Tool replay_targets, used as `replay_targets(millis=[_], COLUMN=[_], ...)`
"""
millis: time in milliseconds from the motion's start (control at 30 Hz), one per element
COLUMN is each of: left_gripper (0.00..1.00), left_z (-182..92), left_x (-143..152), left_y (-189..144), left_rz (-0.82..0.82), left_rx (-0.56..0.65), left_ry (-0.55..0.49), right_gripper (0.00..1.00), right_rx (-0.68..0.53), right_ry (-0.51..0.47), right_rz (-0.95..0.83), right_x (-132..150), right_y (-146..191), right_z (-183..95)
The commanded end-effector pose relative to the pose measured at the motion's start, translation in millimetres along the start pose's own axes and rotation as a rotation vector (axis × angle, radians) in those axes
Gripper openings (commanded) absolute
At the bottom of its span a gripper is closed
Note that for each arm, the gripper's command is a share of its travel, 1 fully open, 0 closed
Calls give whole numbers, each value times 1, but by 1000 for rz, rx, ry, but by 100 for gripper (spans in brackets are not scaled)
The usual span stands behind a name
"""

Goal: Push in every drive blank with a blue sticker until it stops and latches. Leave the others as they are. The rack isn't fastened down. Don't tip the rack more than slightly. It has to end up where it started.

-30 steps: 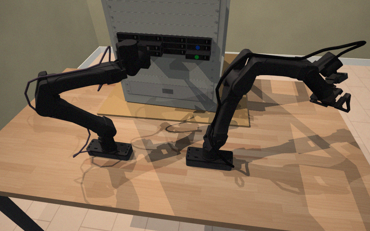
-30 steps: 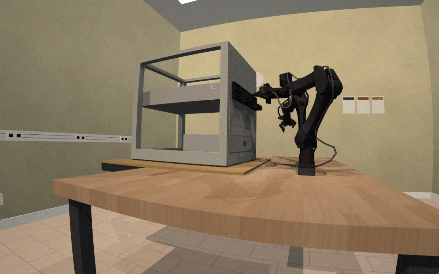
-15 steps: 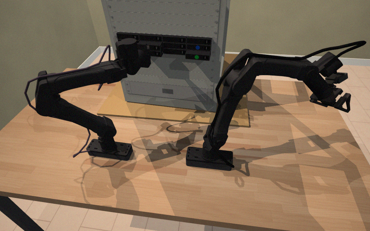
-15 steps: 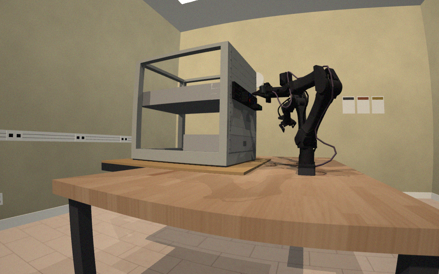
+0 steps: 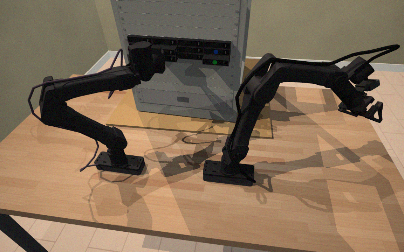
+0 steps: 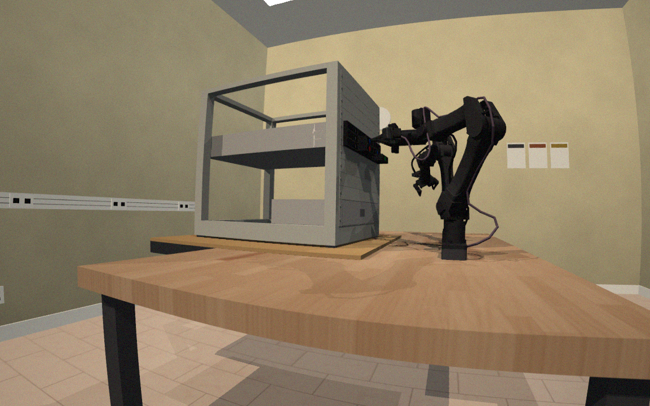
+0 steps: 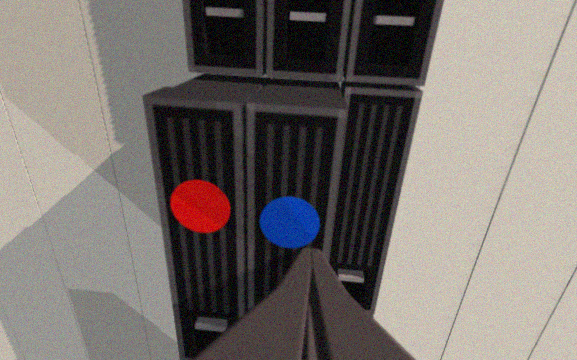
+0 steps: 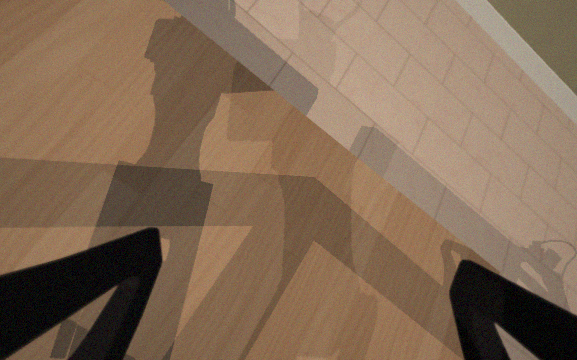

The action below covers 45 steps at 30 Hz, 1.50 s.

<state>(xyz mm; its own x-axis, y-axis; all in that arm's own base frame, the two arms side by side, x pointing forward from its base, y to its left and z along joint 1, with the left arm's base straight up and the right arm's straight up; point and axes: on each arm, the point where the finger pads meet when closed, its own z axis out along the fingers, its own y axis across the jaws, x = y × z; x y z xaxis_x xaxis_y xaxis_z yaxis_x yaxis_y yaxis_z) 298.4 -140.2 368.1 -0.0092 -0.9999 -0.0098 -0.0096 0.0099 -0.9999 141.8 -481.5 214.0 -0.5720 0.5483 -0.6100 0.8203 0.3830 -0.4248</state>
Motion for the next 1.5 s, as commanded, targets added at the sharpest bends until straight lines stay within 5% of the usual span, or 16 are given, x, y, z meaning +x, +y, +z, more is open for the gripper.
replay_targets(millis=[0,1467], left_gripper=[0,0], left_z=[2,18], left_x=[-1,-3], left_y=[-7,-20], left_rz=[-22,-37], left_rx=[22,39], left_ry=[11,18], right_gripper=[100,100], right_rx=[10,10], right_ry=[-23,-23], right_rz=[8,8], right_x=[-7,-7], right_y=[-5,-5], right_z=[-6,-6])
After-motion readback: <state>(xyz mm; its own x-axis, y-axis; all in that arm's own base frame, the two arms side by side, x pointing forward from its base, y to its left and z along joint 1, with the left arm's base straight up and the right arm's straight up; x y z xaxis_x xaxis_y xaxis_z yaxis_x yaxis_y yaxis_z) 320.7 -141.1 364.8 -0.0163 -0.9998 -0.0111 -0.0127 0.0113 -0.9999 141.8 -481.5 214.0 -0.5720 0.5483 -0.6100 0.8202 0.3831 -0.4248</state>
